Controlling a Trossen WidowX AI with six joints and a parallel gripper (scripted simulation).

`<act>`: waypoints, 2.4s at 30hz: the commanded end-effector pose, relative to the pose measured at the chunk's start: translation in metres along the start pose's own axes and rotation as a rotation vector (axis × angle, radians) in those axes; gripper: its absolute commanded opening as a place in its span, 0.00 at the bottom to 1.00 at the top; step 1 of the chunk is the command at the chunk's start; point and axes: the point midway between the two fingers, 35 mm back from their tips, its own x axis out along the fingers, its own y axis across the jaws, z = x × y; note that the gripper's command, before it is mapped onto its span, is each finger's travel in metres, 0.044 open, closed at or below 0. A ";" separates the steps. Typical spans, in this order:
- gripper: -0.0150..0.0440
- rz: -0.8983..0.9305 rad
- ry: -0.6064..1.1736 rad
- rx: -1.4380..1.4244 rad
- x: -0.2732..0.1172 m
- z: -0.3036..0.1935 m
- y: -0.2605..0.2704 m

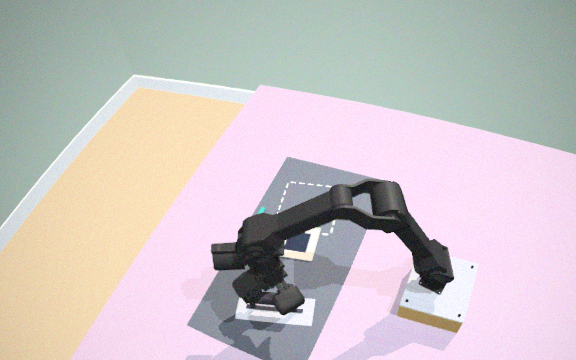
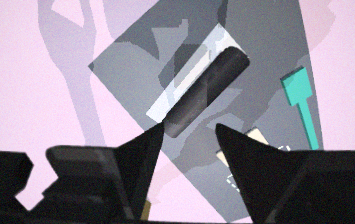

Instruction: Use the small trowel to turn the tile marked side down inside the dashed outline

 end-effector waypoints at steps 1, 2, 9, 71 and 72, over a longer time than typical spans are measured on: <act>0.71 0.008 0.007 0.129 0.001 0.004 -0.002; 0.71 0.008 0.008 0.163 0.001 0.006 -0.003; 0.71 0.008 0.008 0.399 -0.002 0.014 -0.008; 0.47 0.008 0.008 0.695 0.040 0.024 -0.013; 0.47 0.008 0.008 0.695 0.040 0.024 -0.013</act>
